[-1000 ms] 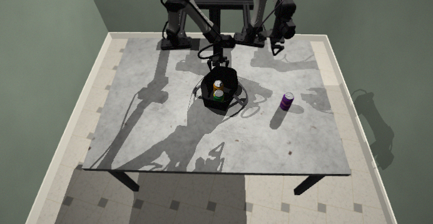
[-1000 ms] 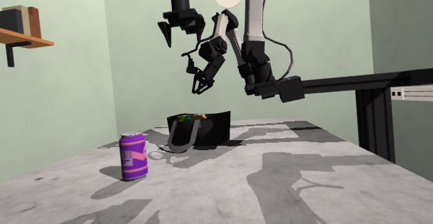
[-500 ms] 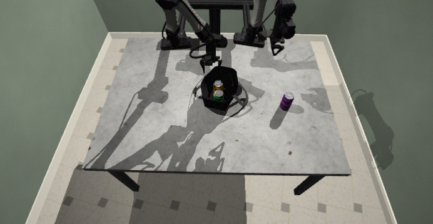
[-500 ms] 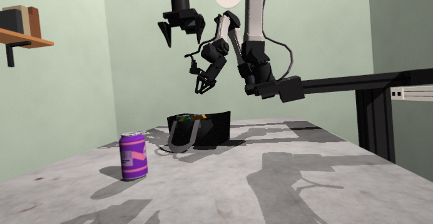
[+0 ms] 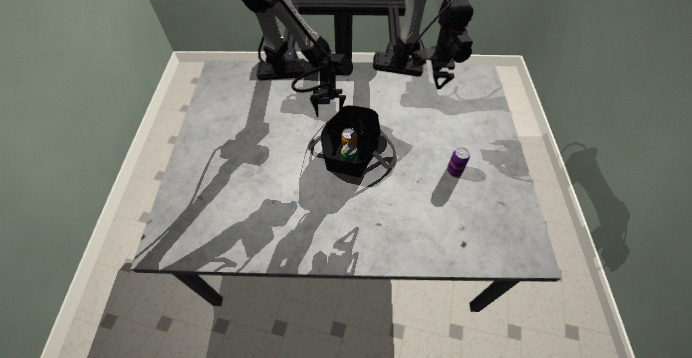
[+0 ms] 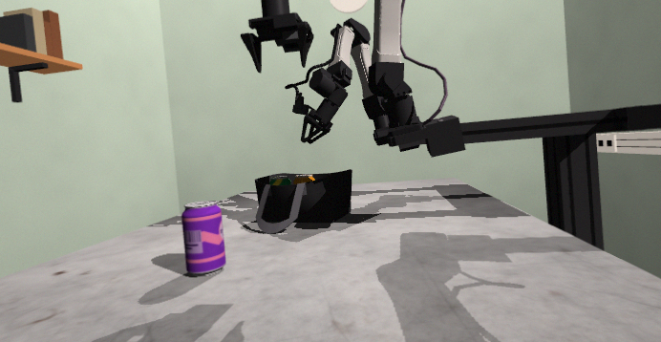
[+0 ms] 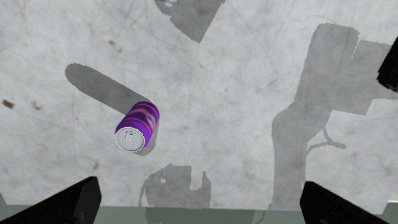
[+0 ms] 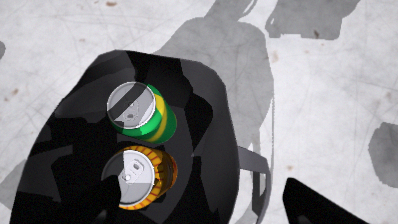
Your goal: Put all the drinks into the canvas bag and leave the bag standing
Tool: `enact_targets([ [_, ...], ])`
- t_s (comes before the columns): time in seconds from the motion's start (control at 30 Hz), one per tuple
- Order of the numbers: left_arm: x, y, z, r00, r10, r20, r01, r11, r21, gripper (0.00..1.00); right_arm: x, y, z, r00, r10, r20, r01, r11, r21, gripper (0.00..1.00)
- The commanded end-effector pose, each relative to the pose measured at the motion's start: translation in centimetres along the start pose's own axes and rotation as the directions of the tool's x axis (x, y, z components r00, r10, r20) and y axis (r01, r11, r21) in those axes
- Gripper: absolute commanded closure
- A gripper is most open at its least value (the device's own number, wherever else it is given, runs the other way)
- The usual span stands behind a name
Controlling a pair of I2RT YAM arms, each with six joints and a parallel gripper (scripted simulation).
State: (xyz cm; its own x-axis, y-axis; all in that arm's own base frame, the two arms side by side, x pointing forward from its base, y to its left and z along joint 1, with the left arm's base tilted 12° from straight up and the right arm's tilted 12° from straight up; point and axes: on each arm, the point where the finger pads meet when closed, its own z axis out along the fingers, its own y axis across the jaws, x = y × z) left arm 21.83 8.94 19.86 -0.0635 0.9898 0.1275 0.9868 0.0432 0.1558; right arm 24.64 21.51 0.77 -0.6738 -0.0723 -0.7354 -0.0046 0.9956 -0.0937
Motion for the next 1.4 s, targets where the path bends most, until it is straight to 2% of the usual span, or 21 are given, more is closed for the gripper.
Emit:
enact_targets([
  [0.0, 0.0, 0.3, -0.5, 1.000, -0.006, 0.002, 0.006, 1.000, -0.023, 0.00, -1.2, 1.2, -0.7, 0.999, 0.024, 0.028, -0.023, 0.998, -0.051, 0.14],
  [0.8, 0.0, 0.3, -0.5, 1.000, -0.006, 0.002, 0.006, 1.000, -0.023, 0.00, -0.4, -6.0, -0.6, 1.000, -0.002, 0.018, 0.003, 0.999, -0.034, 0.14],
  [1.1, 0.0, 0.3, -0.5, 1.000, -0.006, 0.002, 0.006, 1.000, -0.023, 0.00, -0.3, -7.9, -0.7, 1.000, -0.002, 0.016, 0.002, 1.000, -0.028, 0.14],
  [1.2, 0.0, 0.3, -0.5, 1.000, -0.006, 0.002, 0.006, 1.000, -0.023, 0.00, -1.3, -6.6, -0.9, 0.999, 0.017, 0.035, -0.016, 0.999, -0.045, 0.14],
  [1.3, 0.0, 0.3, -0.5, 1.000, -0.006, 0.002, 0.006, 1.000, -0.023, 0.00, -0.9, -6.9, -0.7, 1.000, 0.010, 0.026, -0.009, 0.999, -0.035, 0.14],
  [1.37, 0.0, 0.3, -0.5, 1.000, -0.006, 0.002, 0.006, 1.000, -0.023, 0.00, 0.0, -8.6, -0.7, 1.000, -0.013, 0.011, 0.013, 1.000, -0.028, 0.14],
])
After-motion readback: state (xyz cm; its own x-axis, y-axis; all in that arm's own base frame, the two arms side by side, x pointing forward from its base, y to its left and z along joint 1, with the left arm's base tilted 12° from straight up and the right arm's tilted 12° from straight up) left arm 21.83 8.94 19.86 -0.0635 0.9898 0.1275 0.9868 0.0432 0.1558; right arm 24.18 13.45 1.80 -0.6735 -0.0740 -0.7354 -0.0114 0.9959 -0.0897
